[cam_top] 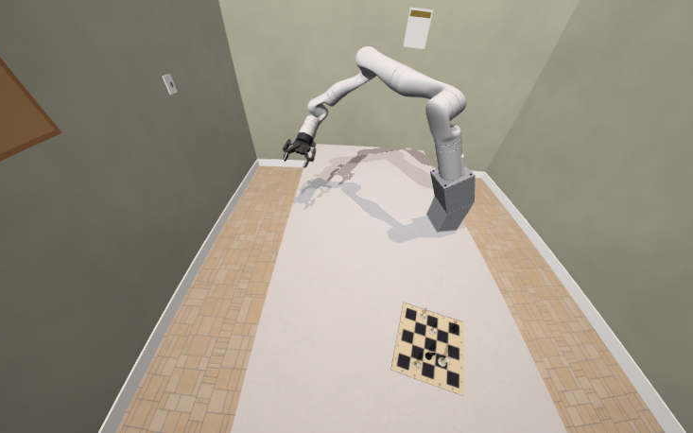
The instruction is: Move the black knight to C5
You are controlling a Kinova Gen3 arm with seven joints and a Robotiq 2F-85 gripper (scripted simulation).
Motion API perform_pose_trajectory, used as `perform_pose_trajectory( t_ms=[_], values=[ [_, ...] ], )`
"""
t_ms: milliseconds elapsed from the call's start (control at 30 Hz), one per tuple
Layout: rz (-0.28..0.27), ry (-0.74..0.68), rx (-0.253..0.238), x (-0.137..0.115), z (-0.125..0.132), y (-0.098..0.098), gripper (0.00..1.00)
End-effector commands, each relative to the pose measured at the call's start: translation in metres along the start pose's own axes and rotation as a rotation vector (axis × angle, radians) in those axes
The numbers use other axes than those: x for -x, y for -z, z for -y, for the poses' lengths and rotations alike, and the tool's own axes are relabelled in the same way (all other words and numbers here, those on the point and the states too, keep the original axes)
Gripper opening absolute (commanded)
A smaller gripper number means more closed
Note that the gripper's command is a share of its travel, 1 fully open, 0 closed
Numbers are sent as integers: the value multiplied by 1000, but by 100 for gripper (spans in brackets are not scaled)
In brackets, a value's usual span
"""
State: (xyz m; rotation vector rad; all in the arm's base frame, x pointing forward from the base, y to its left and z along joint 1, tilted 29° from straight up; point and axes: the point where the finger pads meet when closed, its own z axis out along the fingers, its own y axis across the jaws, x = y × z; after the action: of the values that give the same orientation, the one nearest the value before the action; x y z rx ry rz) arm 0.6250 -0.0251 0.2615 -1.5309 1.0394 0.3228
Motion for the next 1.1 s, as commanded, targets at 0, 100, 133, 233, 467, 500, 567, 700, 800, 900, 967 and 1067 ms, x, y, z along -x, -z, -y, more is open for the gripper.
perform_pose_trajectory(
  t_ms=[0,100,133,233,467,500,567,700,800,900,967,1067],
  values=[
    [-1,1,-1,1,1,1,100],
    [-1,1,-1,1,1,1,100],
    [-1,1,-1,1,1,1,100],
    [-1,1,-1,1,1,1,100],
    [-1,1,-1,1,1,1,100],
    [-1,1,-1,1,1,1,100],
    [-1,1,-1,1,1,1,100],
    [-3,-2,0,0,0,1,100],
    [-9,-11,4,-3,-3,3,100],
    [-11,-18,5,-5,-6,5,100],
    [-14,-25,7,-7,-8,7,100],
    [-20,-35,9,-10,-12,10,100]
  ],
)
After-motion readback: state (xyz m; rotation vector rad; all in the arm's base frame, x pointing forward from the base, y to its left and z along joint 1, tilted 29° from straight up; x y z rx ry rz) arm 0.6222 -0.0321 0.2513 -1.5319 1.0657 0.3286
